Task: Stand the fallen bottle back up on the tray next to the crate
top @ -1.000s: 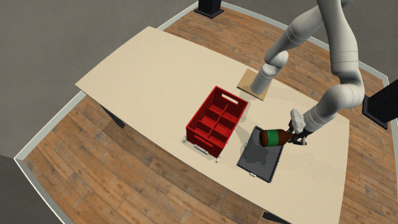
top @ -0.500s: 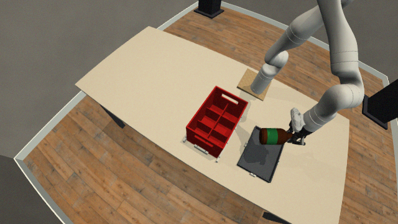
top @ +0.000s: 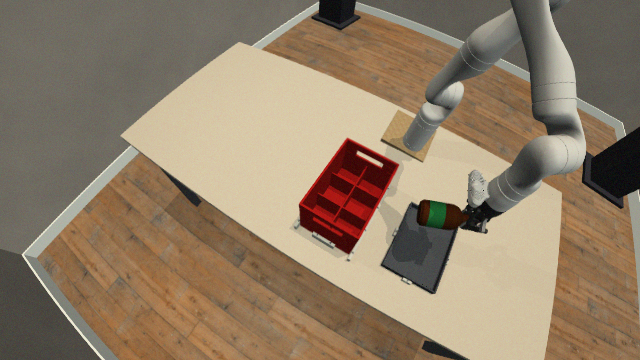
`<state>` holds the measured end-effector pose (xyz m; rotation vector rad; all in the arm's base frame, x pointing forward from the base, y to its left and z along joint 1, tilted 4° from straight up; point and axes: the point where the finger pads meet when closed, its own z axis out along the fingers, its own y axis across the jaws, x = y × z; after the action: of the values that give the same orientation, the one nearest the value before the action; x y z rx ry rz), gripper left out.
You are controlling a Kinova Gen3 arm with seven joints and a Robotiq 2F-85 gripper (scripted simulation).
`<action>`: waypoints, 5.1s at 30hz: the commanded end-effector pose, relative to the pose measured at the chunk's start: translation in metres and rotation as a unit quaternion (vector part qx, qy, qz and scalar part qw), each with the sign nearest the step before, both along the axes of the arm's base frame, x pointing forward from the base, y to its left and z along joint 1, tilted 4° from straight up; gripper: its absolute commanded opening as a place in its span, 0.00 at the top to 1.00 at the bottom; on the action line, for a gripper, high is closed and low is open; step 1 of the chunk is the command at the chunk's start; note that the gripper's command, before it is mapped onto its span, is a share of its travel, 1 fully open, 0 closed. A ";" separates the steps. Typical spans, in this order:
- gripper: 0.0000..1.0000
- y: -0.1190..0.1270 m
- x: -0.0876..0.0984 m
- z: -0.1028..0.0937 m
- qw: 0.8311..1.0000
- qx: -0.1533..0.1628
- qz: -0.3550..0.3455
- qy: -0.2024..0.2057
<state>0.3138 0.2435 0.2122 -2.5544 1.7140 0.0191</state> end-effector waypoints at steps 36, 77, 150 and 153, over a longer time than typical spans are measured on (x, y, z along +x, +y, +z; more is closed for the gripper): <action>1.00 0.001 0.000 0.001 1.000 0.001 -0.004 -0.001; 1.00 0.001 0.000 0.001 0.991 0.004 -0.134 0.007; 1.00 0.001 0.000 0.001 0.965 0.008 -0.262 0.015; 1.00 0.001 0.000 0.001 0.965 0.008 -0.262 0.015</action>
<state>0.3133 0.2440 0.2123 -2.0182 2.3283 0.0446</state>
